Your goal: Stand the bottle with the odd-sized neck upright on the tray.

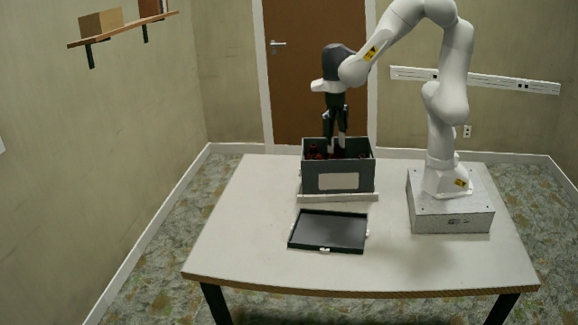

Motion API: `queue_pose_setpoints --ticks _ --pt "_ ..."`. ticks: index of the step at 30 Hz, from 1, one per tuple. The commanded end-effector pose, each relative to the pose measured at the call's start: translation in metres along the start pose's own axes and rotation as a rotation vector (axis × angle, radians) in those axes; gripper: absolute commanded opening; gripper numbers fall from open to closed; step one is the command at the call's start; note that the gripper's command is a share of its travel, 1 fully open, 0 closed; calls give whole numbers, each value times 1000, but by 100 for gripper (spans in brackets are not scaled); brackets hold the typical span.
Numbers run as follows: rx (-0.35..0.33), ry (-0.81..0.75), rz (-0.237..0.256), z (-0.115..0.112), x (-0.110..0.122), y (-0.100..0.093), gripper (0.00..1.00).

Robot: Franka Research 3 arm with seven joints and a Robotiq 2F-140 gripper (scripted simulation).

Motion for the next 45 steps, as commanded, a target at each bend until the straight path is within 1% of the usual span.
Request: queue_pose_setpoints --ticks 1,7,14,16,31,33,40,45 --pt "-3 -2 0 -1 0 1 44" --pt "-3 -2 0 -1 0 -3 44" --pt "-3 -2 0 -1 0 -16 44" --pt "-3 -2 0 -1 0 -16 44" --pt "-3 -2 0 -1 0 -67 44" --pt "-3 -2 0 -1 0 -67 44" --pt "-3 -2 0 -1 0 -82 44" --pt "-3 -2 0 -1 0 -85 44"
Point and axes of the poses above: the point where the finger pads meet when closed, its own y axis out along the fingers, its own x axis across the jaws, z = x × y, the point moved 9 cm from there along -y, back along the fingers, and after that the axes turned 15 degrees about y, right-handed, at the moved point
